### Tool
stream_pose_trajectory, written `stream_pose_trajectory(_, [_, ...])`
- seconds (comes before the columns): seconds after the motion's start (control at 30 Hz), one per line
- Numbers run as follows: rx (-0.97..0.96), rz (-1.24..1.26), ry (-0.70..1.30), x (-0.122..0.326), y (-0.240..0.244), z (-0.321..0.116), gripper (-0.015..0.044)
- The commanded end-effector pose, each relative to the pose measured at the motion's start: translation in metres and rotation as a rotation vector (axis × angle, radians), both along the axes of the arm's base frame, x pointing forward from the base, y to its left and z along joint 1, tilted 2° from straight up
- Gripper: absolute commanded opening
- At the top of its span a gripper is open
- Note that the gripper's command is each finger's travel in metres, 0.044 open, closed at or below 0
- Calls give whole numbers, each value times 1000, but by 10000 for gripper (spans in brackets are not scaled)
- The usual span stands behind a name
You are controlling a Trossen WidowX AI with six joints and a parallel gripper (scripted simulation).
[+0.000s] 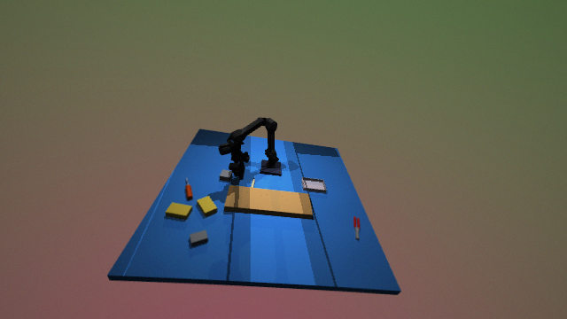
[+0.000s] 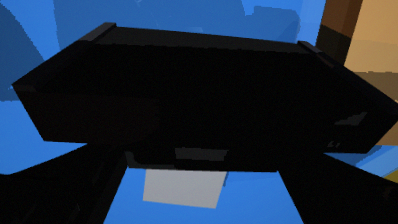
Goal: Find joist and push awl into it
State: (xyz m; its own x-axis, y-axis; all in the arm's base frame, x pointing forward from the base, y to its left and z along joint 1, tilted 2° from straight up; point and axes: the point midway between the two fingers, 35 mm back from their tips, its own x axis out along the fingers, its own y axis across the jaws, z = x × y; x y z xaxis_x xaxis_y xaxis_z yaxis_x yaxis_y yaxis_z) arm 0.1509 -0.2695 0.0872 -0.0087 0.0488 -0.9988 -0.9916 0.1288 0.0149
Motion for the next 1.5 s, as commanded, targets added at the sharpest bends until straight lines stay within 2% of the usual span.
stream_pose_trajectory(0.0, [-24, -6, 2, 0, 0, 1, 0])
stream_pose_trajectory(1.47, [-249, -6, 35, 1, 6, -2, 0])
